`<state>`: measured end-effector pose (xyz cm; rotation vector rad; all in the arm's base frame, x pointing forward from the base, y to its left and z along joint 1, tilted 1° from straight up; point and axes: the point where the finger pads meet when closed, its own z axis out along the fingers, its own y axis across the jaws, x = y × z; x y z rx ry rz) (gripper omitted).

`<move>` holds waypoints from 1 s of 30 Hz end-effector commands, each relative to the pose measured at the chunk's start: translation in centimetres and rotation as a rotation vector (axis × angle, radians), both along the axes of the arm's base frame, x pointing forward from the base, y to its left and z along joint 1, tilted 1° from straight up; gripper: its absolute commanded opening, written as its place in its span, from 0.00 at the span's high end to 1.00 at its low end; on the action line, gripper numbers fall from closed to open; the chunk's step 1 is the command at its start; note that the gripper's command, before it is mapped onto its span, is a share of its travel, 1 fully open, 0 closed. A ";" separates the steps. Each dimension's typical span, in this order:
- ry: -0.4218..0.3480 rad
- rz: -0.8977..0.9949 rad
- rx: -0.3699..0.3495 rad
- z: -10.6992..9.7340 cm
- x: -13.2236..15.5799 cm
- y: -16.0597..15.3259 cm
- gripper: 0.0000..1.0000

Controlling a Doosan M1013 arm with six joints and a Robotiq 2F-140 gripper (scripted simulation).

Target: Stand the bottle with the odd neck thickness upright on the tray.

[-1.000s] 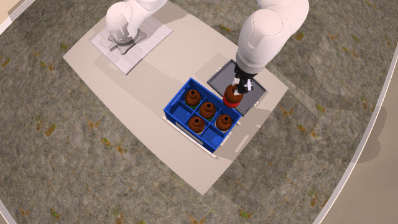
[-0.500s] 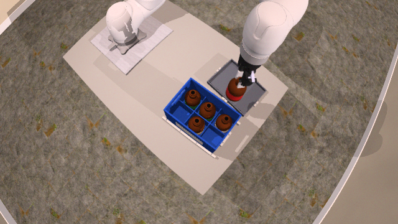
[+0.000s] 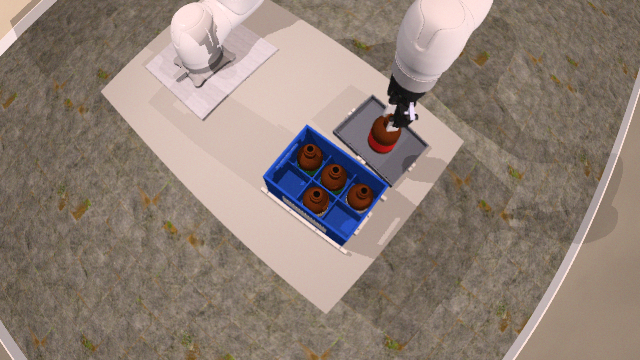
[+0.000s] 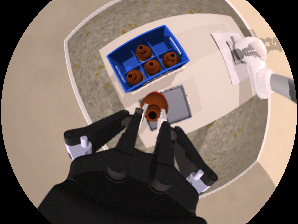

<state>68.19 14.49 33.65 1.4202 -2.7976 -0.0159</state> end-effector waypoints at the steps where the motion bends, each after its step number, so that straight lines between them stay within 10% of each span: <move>1: 0.000 0.000 0.000 0.0 -0.2 0.5 1.00; 30: 0.000 0.000 0.000 0.1 -1.6 4.7 1.00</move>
